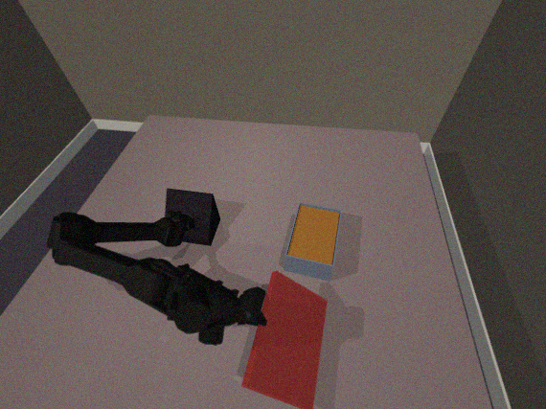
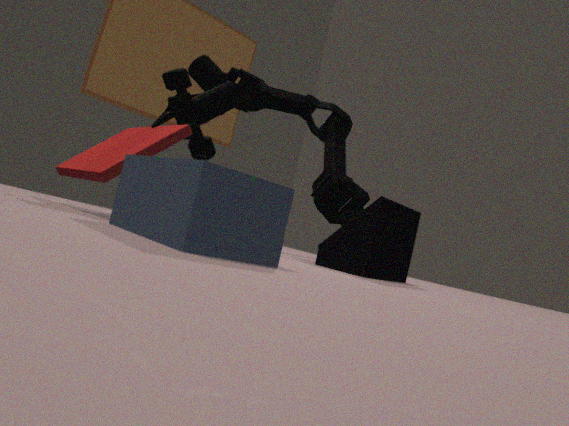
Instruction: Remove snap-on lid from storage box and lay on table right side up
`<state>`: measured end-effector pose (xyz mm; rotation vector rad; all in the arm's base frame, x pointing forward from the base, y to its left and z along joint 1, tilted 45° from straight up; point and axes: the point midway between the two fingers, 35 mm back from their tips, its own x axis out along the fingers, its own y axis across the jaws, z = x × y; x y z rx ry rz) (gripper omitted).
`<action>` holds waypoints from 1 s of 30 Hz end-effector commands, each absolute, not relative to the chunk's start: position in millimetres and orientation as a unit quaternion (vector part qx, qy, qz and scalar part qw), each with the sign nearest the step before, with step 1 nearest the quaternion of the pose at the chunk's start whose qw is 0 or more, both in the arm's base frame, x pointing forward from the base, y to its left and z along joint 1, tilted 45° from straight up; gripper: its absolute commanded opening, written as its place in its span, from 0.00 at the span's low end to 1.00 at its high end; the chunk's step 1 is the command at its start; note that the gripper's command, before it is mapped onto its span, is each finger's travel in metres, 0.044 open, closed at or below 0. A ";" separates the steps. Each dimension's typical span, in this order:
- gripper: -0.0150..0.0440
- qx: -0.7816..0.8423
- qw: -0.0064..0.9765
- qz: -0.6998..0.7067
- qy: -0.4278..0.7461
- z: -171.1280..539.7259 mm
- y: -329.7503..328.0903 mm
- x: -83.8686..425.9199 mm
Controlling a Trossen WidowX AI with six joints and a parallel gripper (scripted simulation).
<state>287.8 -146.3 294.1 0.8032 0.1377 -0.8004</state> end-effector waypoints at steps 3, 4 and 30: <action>0.25 0.379 0.844 -0.373 0.069 289.0 -147.3 288.9; 0.25 0.379 0.844 -0.373 0.069 288.4 -147.9 288.8; 0.25 0.379 0.844 -0.373 0.069 274.0 -162.4 287.4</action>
